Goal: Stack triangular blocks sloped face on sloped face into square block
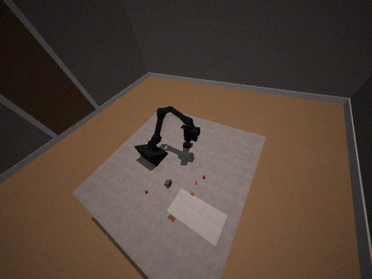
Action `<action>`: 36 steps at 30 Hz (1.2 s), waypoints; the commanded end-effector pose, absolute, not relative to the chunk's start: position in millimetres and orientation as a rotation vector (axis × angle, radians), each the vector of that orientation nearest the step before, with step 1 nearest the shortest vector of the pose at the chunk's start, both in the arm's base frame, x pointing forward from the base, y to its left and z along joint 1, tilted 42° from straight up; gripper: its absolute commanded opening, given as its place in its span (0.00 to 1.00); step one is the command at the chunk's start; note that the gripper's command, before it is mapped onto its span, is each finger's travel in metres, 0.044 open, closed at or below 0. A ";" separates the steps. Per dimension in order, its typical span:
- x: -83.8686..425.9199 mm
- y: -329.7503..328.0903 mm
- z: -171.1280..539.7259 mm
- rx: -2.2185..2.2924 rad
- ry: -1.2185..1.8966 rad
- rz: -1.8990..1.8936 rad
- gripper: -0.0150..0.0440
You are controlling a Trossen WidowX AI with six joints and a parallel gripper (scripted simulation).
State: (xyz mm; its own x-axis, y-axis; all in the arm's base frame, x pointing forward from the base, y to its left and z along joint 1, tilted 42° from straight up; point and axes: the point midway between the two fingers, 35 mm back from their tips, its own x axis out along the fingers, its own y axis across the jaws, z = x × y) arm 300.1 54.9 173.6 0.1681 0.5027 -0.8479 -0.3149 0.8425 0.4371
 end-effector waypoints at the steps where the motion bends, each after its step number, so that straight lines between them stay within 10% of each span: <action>1: 300.7 53.2 171.9 0.318 1.297 0.554 0.25; 36: 312.4 -36.7 128.6 0.527 1.322 0.416 0.25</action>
State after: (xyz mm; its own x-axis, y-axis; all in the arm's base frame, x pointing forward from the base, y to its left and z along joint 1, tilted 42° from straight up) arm 312.6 -24.7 137.9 0.2127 0.5756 -0.7896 0.0008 0.8080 0.5892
